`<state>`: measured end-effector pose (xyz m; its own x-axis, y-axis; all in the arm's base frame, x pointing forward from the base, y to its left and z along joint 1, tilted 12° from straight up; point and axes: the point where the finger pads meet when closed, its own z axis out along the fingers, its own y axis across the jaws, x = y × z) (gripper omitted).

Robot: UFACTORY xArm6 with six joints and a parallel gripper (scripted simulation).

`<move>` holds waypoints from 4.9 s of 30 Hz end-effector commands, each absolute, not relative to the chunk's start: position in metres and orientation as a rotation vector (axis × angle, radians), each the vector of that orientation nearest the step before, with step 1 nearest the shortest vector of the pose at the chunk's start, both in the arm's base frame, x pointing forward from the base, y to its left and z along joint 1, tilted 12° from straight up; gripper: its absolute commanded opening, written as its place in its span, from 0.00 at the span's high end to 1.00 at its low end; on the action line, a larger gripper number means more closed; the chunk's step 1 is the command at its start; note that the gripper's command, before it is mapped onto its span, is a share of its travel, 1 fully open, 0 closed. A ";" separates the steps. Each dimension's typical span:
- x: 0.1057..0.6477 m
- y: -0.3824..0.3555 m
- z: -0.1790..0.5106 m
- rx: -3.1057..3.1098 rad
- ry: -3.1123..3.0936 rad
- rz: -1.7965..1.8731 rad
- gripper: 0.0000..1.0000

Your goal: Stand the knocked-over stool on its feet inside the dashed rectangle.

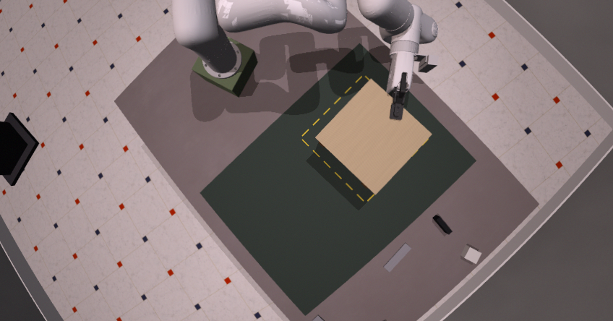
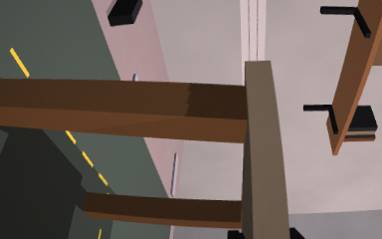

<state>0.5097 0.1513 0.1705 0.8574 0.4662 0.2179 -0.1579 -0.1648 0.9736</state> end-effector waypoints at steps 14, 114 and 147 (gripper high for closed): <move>0.510 0.153 0.172 1.552 0.122 0.472 0.79; 0.467 0.229 0.225 1.570 0.146 0.491 0.55; 0.462 0.228 0.251 1.577 0.158 0.500 0.55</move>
